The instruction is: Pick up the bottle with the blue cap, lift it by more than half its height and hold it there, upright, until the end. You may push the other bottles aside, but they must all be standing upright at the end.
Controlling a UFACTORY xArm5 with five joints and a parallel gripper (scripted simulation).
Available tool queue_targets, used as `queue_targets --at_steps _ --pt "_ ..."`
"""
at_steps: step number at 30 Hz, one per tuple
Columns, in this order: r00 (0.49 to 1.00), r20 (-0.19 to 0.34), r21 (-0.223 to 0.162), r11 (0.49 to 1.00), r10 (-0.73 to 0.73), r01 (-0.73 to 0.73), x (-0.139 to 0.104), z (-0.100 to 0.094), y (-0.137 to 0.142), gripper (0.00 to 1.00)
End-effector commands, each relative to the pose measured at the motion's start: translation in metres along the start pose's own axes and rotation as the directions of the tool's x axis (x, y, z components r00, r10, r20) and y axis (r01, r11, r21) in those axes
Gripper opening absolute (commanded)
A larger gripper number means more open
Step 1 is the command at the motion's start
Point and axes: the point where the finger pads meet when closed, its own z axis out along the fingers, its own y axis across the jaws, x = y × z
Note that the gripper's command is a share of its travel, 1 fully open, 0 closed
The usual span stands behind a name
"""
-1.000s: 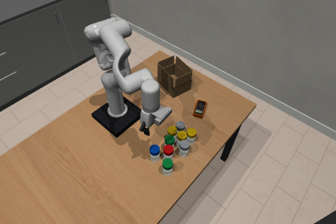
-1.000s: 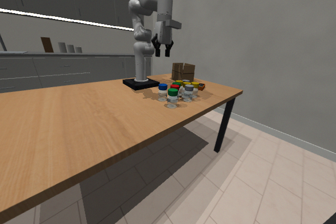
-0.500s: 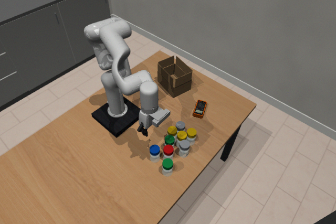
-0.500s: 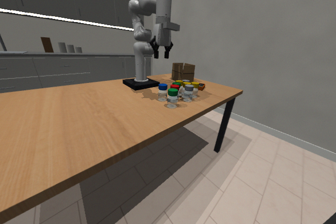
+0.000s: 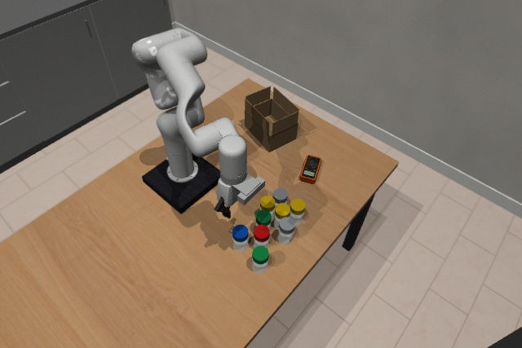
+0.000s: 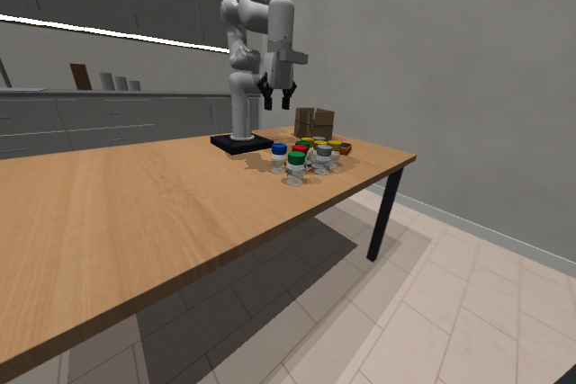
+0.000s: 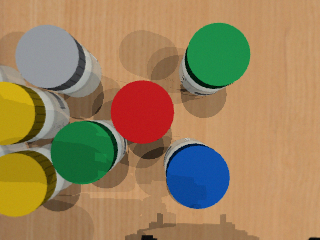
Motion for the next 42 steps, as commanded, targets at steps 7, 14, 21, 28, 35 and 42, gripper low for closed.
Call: queue_targets --at_steps 7,14,21,28,35,42 --pt "1.0 -0.005 -0.001 1.0 0.004 -0.004 0.003 0.038 0.001 0.79" --pt "1.0 -0.005 -0.001 1.0 0.007 -0.007 0.002 0.059 0.0 0.79" --pt "1.0 -0.006 -0.001 1.0 0.009 -0.009 -0.001 0.081 0.0 0.79" --pt "1.0 -0.006 -0.001 1.0 0.01 -0.01 -0.002 0.088 -0.001 0.79" --pt "1.0 -0.005 -0.001 1.0 0.01 -0.01 -0.002 0.088 -0.001 0.79" --pt "1.0 -0.006 0.0 1.0 0.01 -0.01 -0.002 0.097 -0.001 0.79"
